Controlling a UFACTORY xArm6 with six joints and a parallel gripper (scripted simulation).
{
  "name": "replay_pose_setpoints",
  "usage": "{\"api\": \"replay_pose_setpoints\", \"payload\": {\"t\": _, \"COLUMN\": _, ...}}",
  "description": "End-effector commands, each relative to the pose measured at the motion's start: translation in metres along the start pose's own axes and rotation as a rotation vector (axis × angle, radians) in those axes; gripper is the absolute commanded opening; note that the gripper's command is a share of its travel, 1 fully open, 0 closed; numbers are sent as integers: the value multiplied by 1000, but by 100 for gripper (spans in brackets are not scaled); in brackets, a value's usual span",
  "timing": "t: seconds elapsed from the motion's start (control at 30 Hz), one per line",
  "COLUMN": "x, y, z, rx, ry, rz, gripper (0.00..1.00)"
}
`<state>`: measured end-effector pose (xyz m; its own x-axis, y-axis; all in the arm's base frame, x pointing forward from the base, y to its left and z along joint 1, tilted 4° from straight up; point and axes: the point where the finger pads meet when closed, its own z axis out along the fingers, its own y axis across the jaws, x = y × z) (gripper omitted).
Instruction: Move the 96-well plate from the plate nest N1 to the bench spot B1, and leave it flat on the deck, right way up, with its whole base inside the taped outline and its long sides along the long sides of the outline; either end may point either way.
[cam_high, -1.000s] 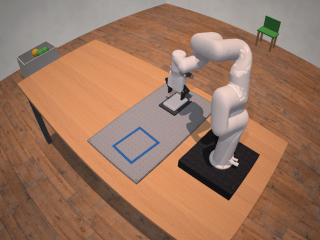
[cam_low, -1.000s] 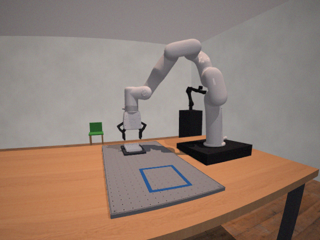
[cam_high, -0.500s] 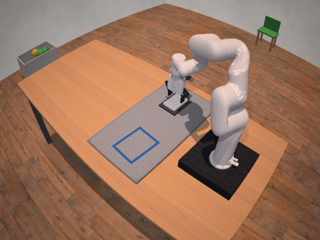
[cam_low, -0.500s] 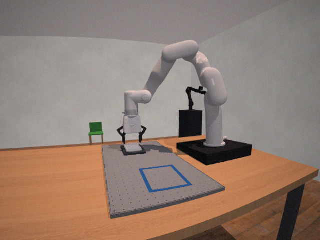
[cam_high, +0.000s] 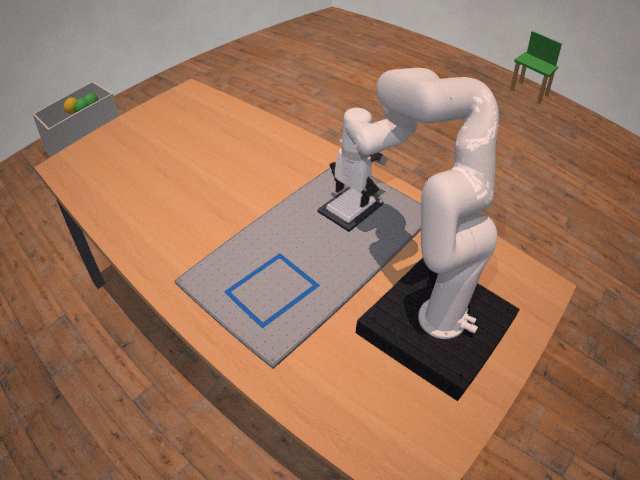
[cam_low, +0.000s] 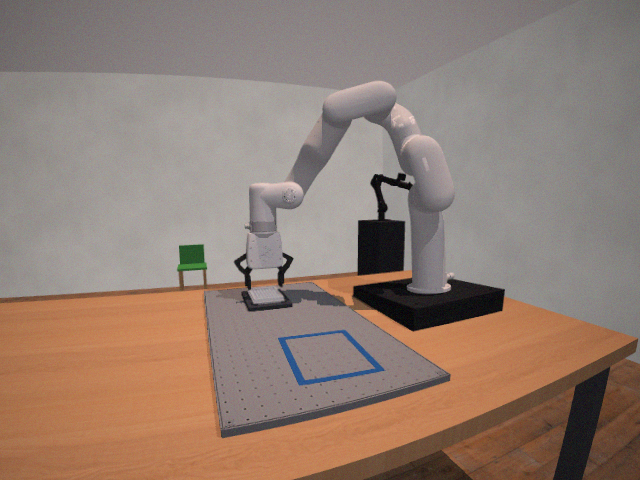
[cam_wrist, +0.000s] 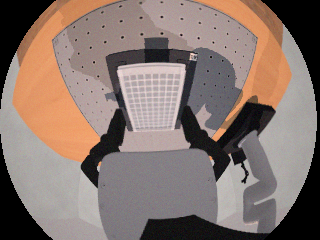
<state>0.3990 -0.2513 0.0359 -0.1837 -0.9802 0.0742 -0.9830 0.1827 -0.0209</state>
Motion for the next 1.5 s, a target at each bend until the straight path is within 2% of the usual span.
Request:
{"api": "replay_pose_setpoints", "payload": {"t": 0.0, "x": 1, "y": -1, "z": 0, "rx": 4, "ry": 1, "rz": 0, "gripper": 100}}
{"api": "replay_pose_setpoints", "payload": {"t": 1.03, "x": 1, "y": -1, "z": 18, "rx": 4, "ry": 1, "rz": 0, "gripper": 100}}
{"api": "replay_pose_setpoints", "payload": {"t": 1.47, "x": 1, "y": -1, "z": 18, "rx": 4, "ry": 1, "rz": 0, "gripper": 100}}
